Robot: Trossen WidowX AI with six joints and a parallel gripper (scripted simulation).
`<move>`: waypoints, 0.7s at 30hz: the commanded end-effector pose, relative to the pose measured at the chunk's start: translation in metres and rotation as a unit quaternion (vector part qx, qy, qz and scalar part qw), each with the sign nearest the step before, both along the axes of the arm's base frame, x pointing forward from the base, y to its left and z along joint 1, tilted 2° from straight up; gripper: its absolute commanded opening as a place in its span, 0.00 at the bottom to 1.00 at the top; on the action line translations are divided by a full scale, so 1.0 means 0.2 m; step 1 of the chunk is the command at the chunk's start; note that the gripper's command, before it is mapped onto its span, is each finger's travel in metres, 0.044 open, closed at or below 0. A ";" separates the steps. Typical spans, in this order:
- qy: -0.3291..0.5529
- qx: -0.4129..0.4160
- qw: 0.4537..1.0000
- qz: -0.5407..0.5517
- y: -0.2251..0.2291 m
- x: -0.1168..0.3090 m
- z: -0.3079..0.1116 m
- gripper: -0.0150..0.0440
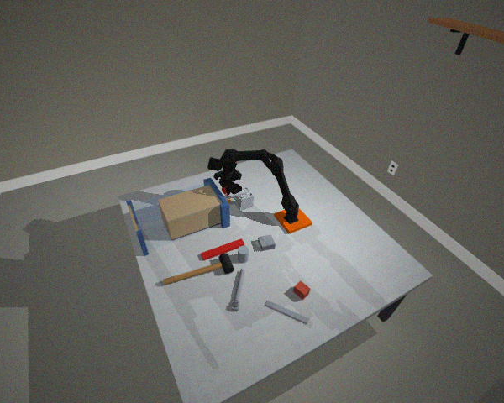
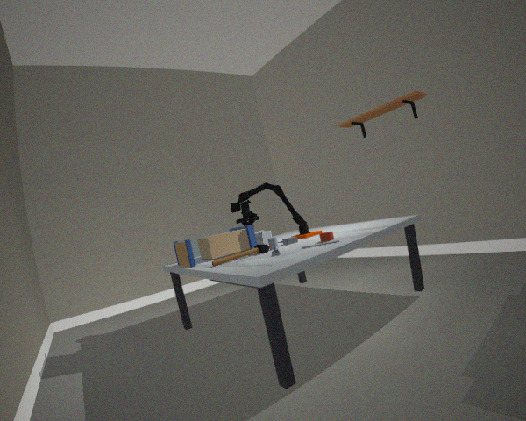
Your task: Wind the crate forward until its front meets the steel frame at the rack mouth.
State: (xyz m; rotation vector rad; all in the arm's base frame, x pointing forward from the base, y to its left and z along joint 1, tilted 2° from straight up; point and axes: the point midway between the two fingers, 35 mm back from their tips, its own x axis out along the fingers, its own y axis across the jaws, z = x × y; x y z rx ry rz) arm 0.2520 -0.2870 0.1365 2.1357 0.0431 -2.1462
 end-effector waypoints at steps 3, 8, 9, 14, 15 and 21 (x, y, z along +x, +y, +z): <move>0.003 0.014 1.000 0.003 0.09 0.01 -0.01 0.25; 0.003 0.014 1.000 0.003 0.12 0.01 -0.01 0.25; 0.003 0.014 1.000 0.003 0.13 0.01 -0.01 0.25; 0.003 0.015 1.000 0.003 0.17 0.00 -0.01 0.25; 0.003 0.015 1.000 0.003 0.17 0.00 -0.01 0.25; 0.003 0.015 1.000 0.003 0.21 -0.01 -0.02 0.25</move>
